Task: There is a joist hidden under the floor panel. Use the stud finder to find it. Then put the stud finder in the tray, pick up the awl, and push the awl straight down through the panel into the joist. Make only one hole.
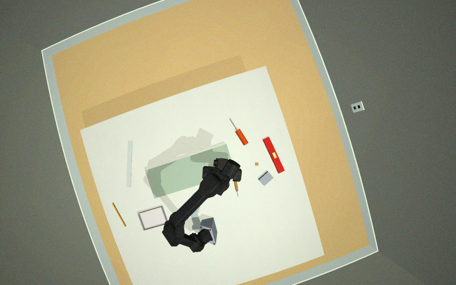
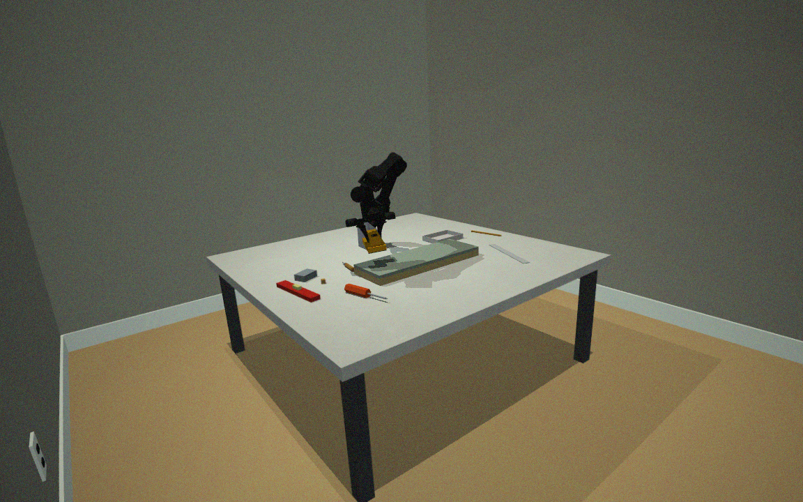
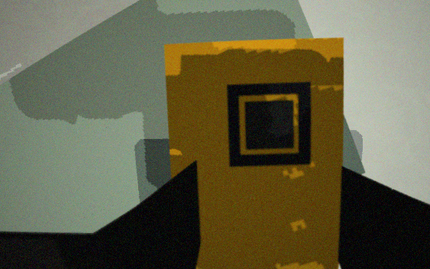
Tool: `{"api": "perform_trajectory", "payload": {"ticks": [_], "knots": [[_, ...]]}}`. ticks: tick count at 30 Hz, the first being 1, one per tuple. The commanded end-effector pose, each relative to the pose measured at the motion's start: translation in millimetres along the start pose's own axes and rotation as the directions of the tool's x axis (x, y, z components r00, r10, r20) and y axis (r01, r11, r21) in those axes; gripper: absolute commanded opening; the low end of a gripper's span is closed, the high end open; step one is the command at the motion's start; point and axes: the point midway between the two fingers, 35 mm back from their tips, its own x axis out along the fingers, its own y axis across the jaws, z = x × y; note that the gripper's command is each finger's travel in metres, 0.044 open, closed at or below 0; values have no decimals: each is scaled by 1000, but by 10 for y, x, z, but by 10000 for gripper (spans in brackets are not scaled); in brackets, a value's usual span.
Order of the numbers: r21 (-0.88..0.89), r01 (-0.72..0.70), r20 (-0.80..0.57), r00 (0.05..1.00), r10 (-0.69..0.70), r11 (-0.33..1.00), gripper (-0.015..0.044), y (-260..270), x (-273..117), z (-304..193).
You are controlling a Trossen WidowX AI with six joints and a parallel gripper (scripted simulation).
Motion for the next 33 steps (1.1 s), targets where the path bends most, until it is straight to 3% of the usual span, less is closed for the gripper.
{"api": "perform_trajectory", "payload": {"ticks": [1, 7, 33], "knots": [[-186, -8, 38, 999, 16, 983, 0, 27, -30, 121], [-388, -7, 64, 997, 34, 922, 0, 69, -29, 221], [-392, -7, 65, 997, 35, 920, 0, 38, 379, 160]]}}
